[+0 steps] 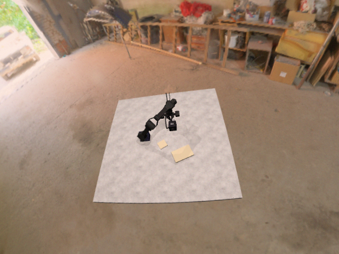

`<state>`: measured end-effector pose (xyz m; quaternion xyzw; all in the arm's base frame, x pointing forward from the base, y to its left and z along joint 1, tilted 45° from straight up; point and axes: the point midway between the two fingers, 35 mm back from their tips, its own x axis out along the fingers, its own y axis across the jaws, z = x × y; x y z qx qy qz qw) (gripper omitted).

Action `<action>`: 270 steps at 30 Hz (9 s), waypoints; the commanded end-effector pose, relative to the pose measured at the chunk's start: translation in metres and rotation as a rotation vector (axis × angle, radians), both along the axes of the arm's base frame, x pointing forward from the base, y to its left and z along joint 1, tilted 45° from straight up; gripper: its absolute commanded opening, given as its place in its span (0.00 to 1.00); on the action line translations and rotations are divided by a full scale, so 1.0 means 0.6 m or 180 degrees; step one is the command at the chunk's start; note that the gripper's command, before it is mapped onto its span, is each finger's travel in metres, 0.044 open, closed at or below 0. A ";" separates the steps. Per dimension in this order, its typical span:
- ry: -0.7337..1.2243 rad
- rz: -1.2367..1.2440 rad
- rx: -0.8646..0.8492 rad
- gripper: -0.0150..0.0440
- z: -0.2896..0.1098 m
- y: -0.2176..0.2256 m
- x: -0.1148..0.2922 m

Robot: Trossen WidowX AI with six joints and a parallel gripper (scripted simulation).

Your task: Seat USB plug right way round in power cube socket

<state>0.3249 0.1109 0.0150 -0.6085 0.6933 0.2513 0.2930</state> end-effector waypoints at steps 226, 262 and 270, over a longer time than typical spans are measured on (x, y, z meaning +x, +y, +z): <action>-0.0030 -0.0051 -0.0212 0.25 -0.024 -0.041 -0.004; -0.0031 -0.0051 -0.0213 0.25 -0.030 -0.046 -0.004; -0.0031 -0.0051 -0.0213 0.25 -0.031 -0.047 -0.005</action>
